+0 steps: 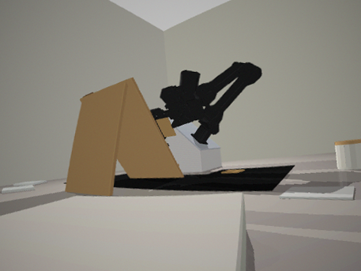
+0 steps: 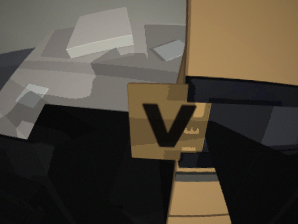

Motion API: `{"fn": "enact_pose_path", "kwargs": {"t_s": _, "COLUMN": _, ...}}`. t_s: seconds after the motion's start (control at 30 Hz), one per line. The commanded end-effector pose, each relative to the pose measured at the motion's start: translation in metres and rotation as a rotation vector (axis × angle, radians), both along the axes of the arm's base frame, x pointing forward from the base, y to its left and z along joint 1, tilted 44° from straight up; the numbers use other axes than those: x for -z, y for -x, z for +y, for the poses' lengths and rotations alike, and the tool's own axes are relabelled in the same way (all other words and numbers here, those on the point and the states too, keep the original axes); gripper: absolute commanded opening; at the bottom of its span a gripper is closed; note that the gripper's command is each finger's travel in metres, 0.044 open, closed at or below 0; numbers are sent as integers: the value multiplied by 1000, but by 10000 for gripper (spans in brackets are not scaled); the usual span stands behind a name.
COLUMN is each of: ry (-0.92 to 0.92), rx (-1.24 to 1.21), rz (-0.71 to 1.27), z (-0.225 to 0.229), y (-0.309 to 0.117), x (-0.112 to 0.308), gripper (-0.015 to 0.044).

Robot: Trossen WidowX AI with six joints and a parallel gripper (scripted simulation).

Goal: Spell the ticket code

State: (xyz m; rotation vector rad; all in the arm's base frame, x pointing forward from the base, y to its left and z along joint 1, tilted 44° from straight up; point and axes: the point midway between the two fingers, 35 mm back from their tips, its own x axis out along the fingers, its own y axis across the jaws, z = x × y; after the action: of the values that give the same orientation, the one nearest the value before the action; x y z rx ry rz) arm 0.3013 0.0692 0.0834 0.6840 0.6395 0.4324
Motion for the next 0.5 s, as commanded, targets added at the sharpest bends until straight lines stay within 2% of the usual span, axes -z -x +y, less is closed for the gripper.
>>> {"fn": "enact_pose_path", "kwargs": {"t_s": 0.0, "ry": 1, "rx": -4, "rz": -1, "z": -1, "y": 0, "x": 2, "gripper": 0}}
{"fn": "enact_pose_path", "kwargs": {"t_s": 0.47, "ry": 2, "rx": -4, "rz": -1, "z": -6, "y": -1, "x": 7, "gripper": 0}}
